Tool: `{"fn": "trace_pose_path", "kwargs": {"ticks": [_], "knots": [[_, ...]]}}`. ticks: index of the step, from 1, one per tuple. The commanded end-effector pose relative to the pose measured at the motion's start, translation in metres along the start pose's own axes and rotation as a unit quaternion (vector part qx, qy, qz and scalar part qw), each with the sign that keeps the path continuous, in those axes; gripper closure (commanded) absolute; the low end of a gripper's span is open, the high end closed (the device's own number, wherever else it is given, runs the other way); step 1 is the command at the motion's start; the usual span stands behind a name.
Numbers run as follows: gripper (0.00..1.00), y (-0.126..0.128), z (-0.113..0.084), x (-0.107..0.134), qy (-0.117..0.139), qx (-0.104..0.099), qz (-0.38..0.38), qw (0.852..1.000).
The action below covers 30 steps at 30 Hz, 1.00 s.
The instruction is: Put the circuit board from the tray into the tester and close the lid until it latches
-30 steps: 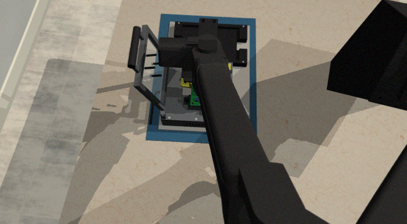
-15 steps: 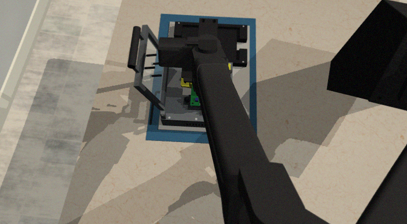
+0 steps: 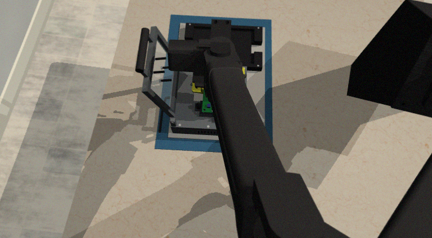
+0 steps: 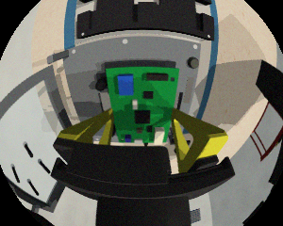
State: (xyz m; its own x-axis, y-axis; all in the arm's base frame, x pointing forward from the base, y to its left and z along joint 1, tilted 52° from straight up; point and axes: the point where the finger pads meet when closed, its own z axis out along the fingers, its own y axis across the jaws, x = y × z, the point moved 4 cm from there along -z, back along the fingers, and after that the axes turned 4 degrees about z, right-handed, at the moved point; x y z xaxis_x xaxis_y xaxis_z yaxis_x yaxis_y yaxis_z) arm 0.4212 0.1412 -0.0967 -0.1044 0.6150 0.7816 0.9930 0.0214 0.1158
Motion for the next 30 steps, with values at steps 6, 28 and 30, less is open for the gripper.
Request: {"fn": "trace_pose_path", "kwargs": {"ticks": [6, 28, 30], "knots": [[0.28, 0.0017, 0.0001, -0.0024, -0.001, -0.005, -0.005, 1.000], [0.28, 0.0034, -0.0002, -0.0023, -0.001, -0.006, -0.007, 1.000], [0.28, 0.0038, -0.0002, -0.0022, -0.001, -0.006, -0.008, 1.000]]}}
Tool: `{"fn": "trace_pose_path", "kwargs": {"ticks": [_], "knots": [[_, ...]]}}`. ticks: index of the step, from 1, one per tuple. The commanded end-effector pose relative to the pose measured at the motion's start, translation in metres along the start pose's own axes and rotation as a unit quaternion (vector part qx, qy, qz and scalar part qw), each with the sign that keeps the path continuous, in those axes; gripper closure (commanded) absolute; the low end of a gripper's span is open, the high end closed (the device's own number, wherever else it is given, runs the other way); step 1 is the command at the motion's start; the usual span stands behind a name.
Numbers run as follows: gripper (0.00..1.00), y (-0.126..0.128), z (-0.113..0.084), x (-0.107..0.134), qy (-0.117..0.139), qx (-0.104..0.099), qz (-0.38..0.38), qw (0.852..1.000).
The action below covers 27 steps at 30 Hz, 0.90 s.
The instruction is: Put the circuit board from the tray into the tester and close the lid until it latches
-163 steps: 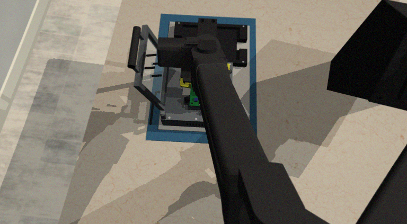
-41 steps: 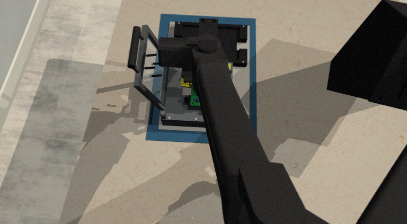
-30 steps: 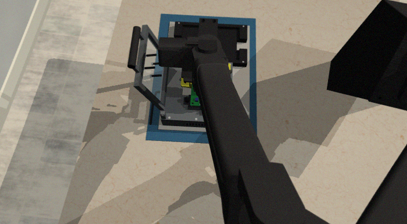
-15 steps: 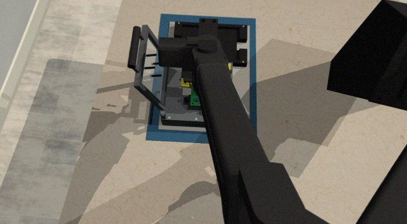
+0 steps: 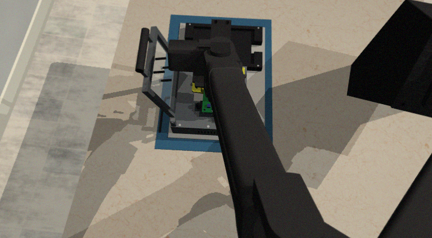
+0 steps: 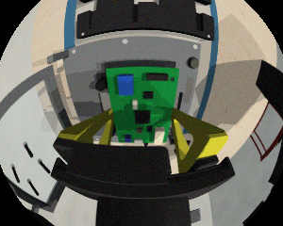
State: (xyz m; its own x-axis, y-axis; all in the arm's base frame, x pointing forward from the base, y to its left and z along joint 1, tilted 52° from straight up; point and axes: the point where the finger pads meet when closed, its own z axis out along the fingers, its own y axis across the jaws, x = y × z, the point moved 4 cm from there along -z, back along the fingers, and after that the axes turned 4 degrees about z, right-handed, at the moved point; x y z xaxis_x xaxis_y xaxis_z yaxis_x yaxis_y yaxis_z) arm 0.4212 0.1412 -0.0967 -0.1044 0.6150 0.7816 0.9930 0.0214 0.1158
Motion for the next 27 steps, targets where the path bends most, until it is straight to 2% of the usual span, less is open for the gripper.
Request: {"fn": "trace_pose_path", "kwargs": {"ticks": [1, 27], "knots": [[0.28, 0.0040, -0.0003, -0.0022, -0.001, -0.006, -0.008, 1.000], [0.28, 0.0067, -0.0008, -0.0019, -0.001, -0.005, -0.007, 1.000]]}}
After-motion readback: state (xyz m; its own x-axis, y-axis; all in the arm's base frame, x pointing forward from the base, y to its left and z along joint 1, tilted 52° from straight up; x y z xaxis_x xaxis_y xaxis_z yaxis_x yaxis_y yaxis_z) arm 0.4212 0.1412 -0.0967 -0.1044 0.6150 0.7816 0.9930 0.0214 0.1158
